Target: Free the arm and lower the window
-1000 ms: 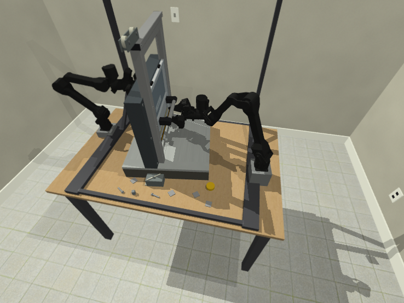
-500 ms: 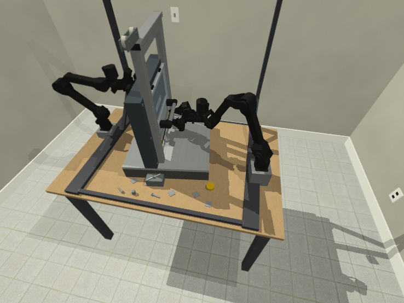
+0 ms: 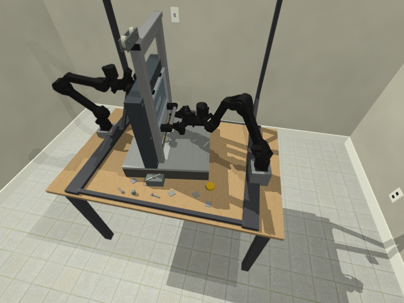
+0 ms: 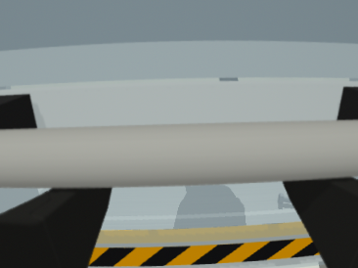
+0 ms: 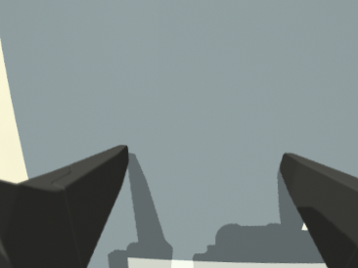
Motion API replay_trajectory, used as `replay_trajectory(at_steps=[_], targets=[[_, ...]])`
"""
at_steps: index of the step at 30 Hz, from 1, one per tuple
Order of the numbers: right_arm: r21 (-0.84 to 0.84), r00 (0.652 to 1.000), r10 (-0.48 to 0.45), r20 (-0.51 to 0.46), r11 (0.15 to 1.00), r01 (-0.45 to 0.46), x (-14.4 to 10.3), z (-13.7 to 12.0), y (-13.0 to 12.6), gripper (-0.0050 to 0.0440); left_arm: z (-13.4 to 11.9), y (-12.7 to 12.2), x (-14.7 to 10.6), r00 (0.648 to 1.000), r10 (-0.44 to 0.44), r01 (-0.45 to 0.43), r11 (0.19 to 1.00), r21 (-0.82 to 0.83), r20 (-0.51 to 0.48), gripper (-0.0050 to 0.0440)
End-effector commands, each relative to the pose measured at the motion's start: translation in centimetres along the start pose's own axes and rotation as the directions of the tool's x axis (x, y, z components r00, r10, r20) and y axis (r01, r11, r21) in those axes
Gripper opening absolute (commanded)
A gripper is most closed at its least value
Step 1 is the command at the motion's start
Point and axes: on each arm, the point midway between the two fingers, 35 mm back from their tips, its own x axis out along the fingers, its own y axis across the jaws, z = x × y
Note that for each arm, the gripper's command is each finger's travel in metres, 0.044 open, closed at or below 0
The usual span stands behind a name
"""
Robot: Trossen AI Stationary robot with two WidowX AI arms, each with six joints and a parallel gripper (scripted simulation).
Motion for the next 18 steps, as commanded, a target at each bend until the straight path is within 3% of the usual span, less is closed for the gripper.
replay_trajectory(at_steps=[1, 18], targets=[[0.003, 1.000, 0.005, -0.007, 1.000, -0.005, 0.0, -0.3, 0.1, 0.0400, 4.1, 0.1, 0.5, 0.994, 0.018, -0.010, 0.997, -0.071, 0.110, 0.0400], [0.003, 1.000, 0.005, -0.007, 1.000, -0.005, 0.0, -0.3, 0.1, 0.0400, 2.5, 0.1, 0.5, 0.992, 0.018, -0.009, 0.997, -0.075, 0.121, 0.0400]])
